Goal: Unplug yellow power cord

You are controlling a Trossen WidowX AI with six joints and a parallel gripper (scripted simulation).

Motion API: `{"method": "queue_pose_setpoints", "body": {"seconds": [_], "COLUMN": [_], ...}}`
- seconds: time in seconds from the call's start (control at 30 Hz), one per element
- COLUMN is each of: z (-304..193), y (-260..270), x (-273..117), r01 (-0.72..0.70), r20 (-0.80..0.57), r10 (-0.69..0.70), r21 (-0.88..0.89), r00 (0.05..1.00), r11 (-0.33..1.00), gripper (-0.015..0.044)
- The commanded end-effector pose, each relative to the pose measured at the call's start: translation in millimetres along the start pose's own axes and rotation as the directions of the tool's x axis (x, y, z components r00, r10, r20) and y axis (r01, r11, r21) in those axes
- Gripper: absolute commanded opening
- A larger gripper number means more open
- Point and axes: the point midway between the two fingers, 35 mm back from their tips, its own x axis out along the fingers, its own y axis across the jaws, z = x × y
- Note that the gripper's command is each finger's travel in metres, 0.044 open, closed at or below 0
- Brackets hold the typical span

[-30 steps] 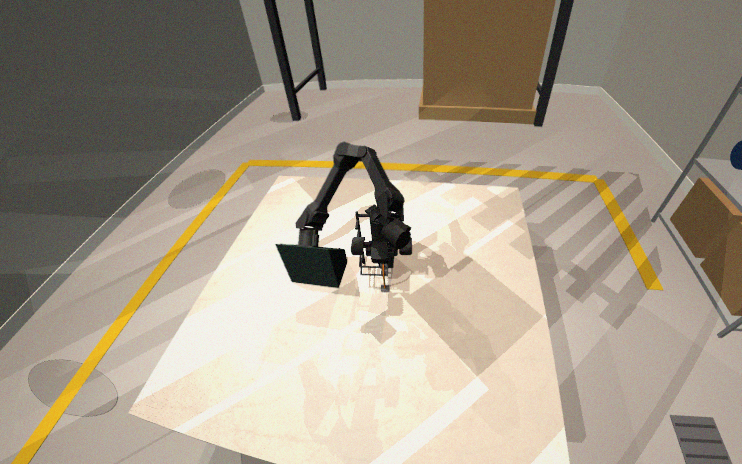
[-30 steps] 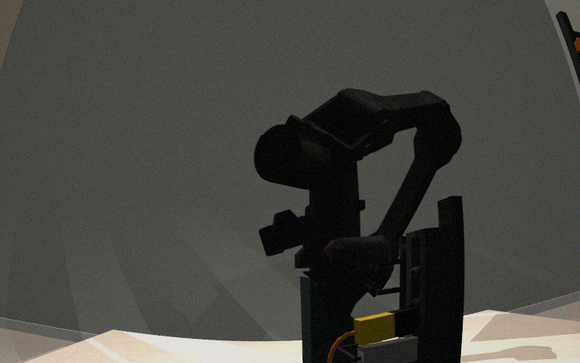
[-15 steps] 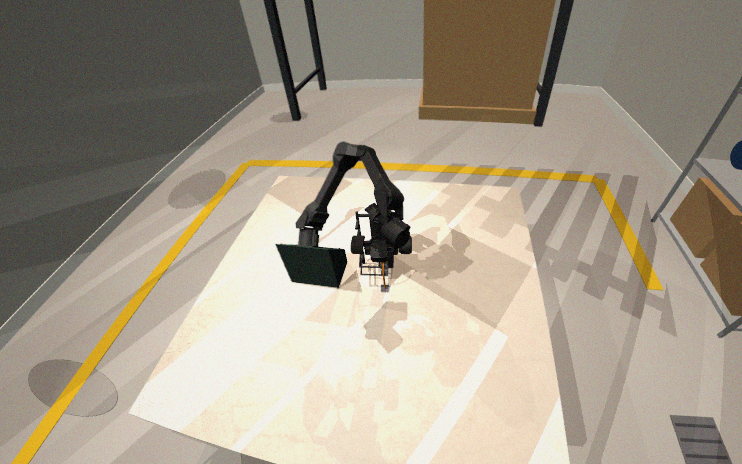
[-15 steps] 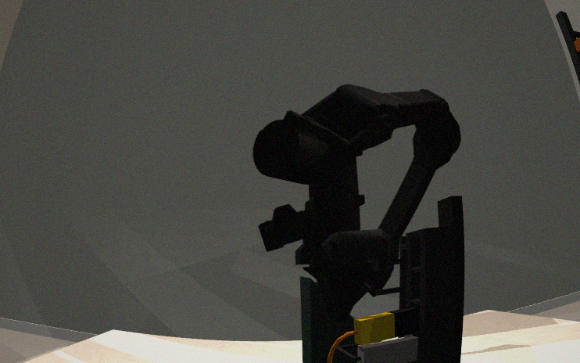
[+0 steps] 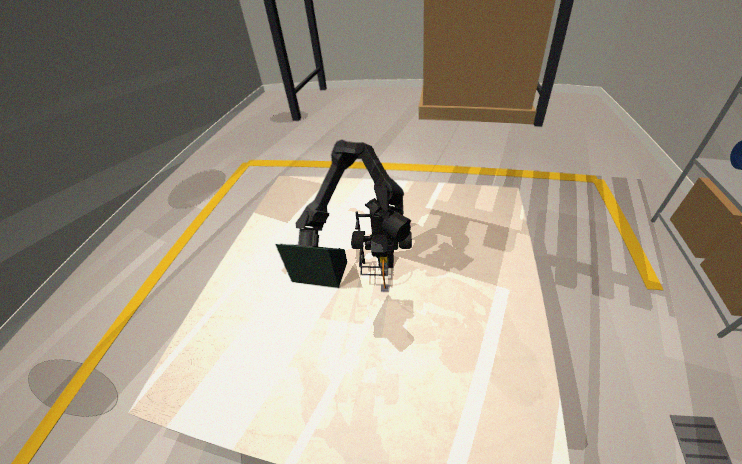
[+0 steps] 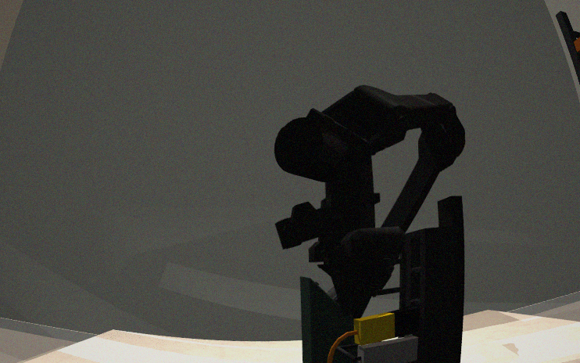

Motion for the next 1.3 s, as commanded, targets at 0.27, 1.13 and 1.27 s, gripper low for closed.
{"method": "queue_pose_setpoints", "body": {"seconds": [0.27, 1.13, 1.27], "z": [-21.1, -23.1, -22.8], "y": [-1.3, -2.1, -2.0], "x": [0.3, 10.3, 10.3], "r01": [-0.003, 0.002, 0.002], "r20": [-0.007, -0.004, -0.004], "r10": [0.003, -0.002, -0.002], "r21": [0.006, 0.002, 0.002], "r00": [1.0, 1.0, 1.0], "r11": [1.0, 1.0, 1.0], "gripper": [0.016, 0.0041, 0.0]}}
